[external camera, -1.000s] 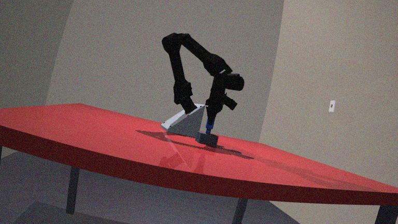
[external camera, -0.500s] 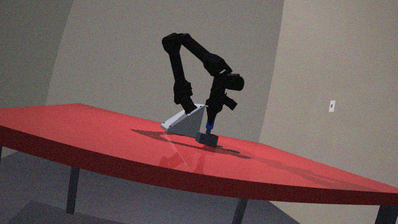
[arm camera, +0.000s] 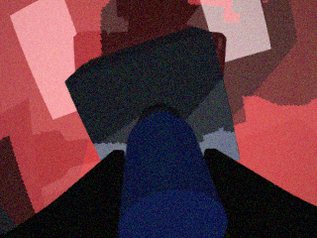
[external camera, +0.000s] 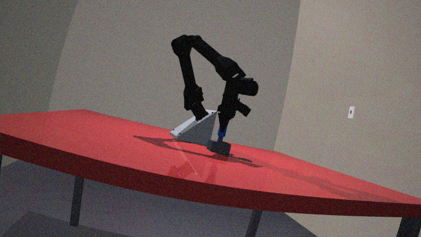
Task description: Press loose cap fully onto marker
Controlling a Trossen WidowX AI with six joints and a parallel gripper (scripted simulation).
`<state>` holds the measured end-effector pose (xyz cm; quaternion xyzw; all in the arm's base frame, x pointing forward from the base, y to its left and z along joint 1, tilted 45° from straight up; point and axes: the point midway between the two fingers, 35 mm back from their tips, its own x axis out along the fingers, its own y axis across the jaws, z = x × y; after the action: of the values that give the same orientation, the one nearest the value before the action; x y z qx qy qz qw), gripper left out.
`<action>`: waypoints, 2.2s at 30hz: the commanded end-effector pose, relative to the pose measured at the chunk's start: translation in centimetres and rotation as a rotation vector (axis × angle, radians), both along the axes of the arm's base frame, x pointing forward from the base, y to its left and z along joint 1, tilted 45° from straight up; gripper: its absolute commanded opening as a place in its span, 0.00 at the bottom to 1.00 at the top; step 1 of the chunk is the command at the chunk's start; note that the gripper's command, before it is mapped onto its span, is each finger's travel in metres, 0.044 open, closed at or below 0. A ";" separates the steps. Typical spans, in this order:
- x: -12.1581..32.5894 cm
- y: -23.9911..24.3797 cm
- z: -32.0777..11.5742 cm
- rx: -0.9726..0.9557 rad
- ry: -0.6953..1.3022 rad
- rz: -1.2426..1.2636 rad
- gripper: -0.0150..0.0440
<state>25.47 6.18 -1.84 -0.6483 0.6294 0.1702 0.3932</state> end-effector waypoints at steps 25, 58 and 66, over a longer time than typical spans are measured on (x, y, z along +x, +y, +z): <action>0.0 -0.1 0.0 -0.001 0.002 0.002 0.25; 0.0 0.0 0.0 0.000 0.000 0.000 0.83; -0.1 1.6 1.4 0.003 0.001 0.001 1.00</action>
<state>25.39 6.37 -1.50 -0.6480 0.6319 0.1704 0.3895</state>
